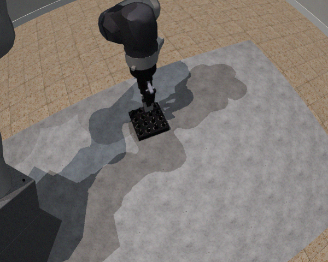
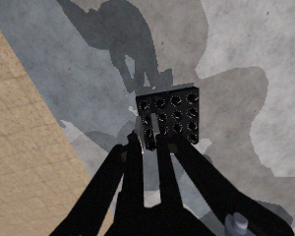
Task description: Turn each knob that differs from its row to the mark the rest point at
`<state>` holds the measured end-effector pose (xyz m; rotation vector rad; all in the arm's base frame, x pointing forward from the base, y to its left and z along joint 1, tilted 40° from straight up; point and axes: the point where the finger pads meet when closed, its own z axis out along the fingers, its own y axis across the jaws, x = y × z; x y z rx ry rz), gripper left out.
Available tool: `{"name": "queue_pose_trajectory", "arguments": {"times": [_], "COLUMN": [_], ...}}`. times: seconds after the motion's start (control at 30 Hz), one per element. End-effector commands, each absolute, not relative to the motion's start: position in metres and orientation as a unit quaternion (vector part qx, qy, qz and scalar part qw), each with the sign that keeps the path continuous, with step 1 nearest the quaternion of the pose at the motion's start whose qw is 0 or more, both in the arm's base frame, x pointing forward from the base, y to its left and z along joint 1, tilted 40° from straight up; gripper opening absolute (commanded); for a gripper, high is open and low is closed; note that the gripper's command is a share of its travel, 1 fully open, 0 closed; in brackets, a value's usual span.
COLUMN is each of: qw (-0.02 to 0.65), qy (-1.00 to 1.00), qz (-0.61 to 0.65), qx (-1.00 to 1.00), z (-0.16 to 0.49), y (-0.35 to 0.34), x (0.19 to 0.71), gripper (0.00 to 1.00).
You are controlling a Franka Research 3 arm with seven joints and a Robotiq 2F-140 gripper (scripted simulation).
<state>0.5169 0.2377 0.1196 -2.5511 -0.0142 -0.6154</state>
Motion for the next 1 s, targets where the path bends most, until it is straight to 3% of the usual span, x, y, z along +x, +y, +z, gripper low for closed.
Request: {"name": "queue_pose_trajectory", "arguments": {"times": [0.0,0.97], "qw": [0.255,0.255], "qy": [-0.014,-0.014], "qz": [-0.230,-0.230], "qx": [-0.939,-0.939], "z": [0.1197,0.1283], "y": [0.2384,0.2332], "x": [0.5174,0.5129], "gripper": [0.12,0.12]}}
